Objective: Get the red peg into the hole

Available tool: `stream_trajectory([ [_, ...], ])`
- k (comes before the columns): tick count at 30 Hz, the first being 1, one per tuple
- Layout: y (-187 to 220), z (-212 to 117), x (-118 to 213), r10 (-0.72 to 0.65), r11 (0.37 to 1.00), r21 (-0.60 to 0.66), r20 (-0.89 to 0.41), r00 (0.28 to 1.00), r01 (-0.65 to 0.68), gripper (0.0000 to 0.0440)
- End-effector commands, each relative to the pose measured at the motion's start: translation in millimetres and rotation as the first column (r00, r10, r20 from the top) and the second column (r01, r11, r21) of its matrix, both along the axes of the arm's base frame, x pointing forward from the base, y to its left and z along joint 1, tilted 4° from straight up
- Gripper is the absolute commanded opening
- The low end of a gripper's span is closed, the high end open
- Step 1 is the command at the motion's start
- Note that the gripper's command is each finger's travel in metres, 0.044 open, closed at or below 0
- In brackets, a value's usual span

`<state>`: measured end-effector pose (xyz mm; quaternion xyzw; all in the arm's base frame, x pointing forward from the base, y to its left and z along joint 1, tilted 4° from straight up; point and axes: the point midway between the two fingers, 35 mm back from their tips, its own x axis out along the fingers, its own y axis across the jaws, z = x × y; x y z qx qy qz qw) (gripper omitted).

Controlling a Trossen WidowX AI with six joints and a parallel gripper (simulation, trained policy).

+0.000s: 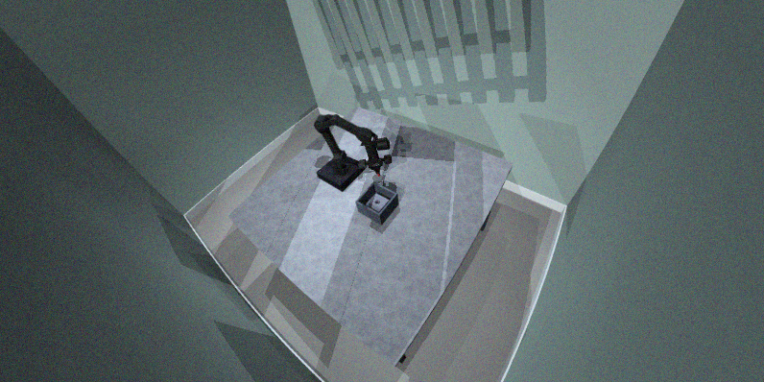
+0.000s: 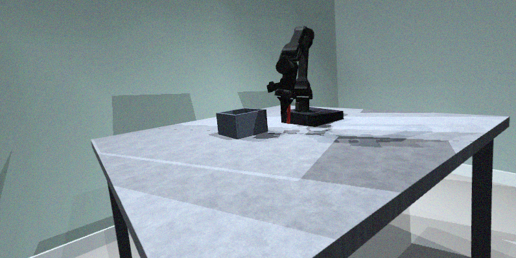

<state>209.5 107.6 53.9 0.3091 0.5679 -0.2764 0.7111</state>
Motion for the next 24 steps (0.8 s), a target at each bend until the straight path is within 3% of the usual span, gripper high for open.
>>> stream_trajectory([
  [1,-8,20,14,0.008,1.0,-0.027,0.037,0.999,-0.007,0.0],
  [11,-36,58,47,-0.032,0.996,-0.074,0.084,0.996,0.038,0.0],
  [24,-89,72,79,-0.132,0.985,-0.097,0.089,0.987,0.141,0.0],
])
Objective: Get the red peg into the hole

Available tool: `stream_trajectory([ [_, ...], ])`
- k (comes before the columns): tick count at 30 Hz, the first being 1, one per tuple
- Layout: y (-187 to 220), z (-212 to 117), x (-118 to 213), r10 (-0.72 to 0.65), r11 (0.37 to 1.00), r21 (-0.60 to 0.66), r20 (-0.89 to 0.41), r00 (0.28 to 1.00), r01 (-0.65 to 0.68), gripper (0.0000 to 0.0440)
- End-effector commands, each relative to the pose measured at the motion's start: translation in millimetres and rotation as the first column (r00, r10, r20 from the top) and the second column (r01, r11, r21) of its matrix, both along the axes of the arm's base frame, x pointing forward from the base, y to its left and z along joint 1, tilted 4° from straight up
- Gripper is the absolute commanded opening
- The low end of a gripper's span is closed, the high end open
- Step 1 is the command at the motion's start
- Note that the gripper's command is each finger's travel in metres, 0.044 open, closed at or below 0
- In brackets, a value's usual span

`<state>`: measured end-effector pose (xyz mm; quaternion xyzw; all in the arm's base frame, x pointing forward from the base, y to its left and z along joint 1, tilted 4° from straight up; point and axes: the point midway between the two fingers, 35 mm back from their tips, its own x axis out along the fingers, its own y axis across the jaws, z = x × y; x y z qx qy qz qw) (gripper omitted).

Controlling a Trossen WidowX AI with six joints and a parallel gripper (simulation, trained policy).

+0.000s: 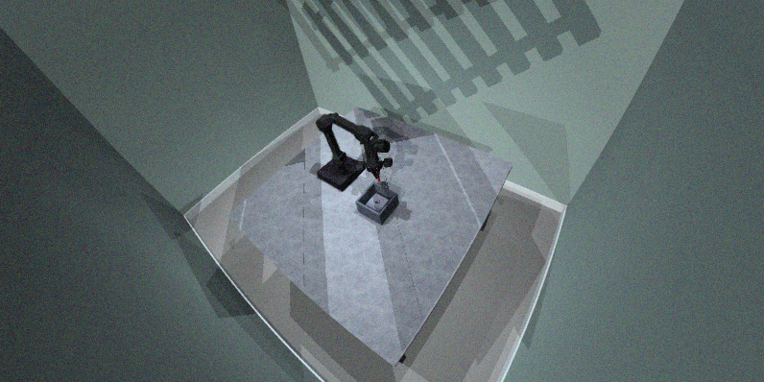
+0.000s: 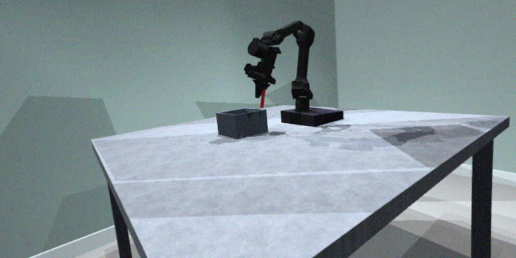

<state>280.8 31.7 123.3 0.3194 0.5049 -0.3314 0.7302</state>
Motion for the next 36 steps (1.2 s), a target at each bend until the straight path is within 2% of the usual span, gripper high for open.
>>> stream_trajectory([
  [1,-17,3,9,-0.027,1.0,-0.009,-0.001,1.0,0.027,0.0],
  [17,-74,-12,39,-0.138,0.99,0.003,-0.019,0.99,0.138,0.0001],
  [31,-95,-52,53,-0.173,0.983,0.05,-0.091,0.981,0.178,0.0011],
  [33,-96,-60,54,-0.169,0.983,0.052,-0.106,0.98,0.175,0.0038],
  [36,-99,-71,55,-0.156,0.985,0.051,-0.131,0.979,0.164,0.0111],
])
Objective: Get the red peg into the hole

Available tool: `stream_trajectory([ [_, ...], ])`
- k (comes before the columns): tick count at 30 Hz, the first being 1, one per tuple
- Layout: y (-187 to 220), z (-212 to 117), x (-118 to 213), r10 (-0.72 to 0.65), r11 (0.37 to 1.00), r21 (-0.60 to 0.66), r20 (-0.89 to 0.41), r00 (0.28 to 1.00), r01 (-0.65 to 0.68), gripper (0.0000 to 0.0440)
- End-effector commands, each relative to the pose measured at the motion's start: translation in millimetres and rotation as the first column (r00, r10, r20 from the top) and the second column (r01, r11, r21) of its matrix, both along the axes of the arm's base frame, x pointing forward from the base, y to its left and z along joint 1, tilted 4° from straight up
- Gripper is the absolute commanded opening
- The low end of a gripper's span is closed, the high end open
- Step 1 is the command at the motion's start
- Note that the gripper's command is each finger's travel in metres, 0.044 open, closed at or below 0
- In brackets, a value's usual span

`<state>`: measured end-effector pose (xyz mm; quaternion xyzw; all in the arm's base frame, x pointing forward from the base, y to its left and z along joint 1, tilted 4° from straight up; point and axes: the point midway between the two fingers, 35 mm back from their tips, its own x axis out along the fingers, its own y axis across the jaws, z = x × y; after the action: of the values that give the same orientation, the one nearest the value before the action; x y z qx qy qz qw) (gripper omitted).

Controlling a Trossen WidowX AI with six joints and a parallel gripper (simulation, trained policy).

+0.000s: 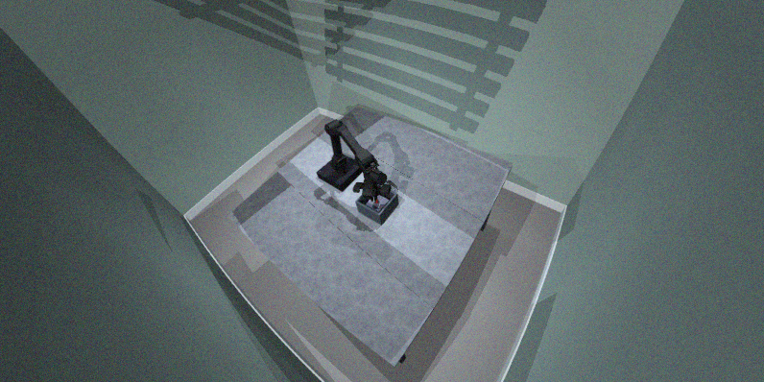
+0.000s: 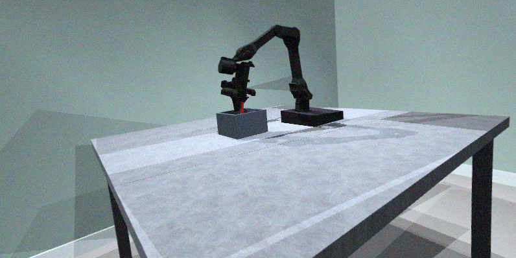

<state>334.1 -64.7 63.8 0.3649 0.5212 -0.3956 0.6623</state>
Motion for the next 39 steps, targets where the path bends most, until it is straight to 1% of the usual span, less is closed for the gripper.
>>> stream_trajectory([
  [1,-3,-15,2,0.02,1.0,0.009,-0.031,0.999,-0.02,0.0133],
  [3,-6,-20,3,0.032,0.999,0.006,-0.051,0.998,-0.032,0.0158],
  [6,-11,-23,7,0.03,1.0,0.004,-0.053,0.998,-0.03,0.0164],
  [7,-13,-23,11,0.029,1.0,0.002,-0.048,0.998,-0.029,0.0175],
  [12,-23,-23,24,0.031,1.0,-0.003,-0.024,0.999,-0.031,0.0301],
  [18,-38,-17,40,0.026,0.999,-0.025,0.011,1.0,-0.026,0.044],
  [27,-66,-3,63,0.014,0.997,-0.079,0.104,0.995,-0.005,0.044],
  [39,-68,-3,65,0.013,0.997,-0.082,0.108,0.994,-0.004,0.044],
])
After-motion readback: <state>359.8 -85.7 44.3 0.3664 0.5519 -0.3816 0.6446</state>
